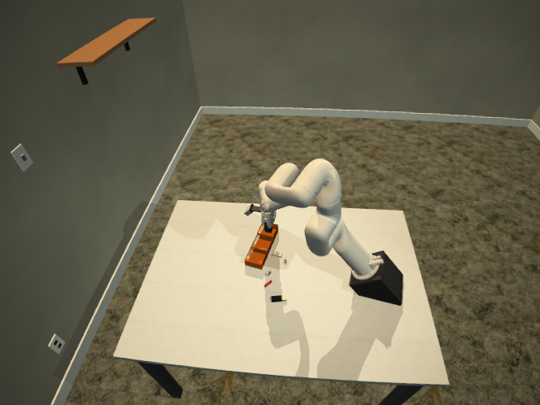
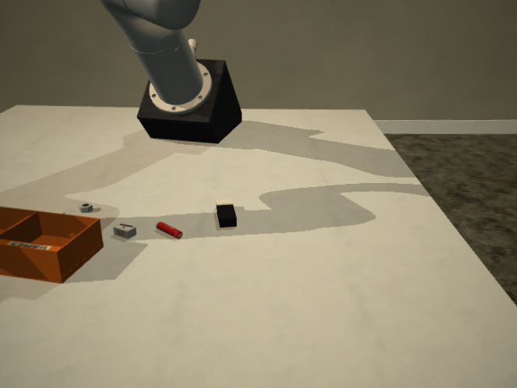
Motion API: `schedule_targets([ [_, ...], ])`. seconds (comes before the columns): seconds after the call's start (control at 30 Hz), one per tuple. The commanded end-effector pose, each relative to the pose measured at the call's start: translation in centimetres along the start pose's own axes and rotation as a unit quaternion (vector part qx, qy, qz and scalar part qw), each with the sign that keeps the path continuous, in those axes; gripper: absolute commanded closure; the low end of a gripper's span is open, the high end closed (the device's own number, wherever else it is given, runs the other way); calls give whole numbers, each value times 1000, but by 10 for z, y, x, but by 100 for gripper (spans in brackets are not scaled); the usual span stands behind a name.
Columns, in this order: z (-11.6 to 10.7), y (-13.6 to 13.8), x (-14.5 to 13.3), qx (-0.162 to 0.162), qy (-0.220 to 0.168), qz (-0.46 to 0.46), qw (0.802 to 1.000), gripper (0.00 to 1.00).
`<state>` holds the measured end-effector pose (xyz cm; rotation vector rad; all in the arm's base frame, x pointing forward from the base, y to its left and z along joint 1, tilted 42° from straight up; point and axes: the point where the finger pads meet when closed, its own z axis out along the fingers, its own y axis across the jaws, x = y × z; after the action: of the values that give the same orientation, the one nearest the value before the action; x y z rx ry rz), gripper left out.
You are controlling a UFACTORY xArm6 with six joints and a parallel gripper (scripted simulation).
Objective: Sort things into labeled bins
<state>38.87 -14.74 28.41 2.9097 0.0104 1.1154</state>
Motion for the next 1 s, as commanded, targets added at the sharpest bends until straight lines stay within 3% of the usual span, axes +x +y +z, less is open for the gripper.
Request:
schedule_targets([
  [0.0, -6, 0, 1, -1, 1, 0, 1000, 93],
  [0.43, -41, 0, 1, -1, 1, 0, 1000, 93],
  [0.6, -41, 0, 1, -1, 1, 0, 1000, 93],
  [0.97, -41, -45, 6, -1, 2, 0, 1000, 93],
])
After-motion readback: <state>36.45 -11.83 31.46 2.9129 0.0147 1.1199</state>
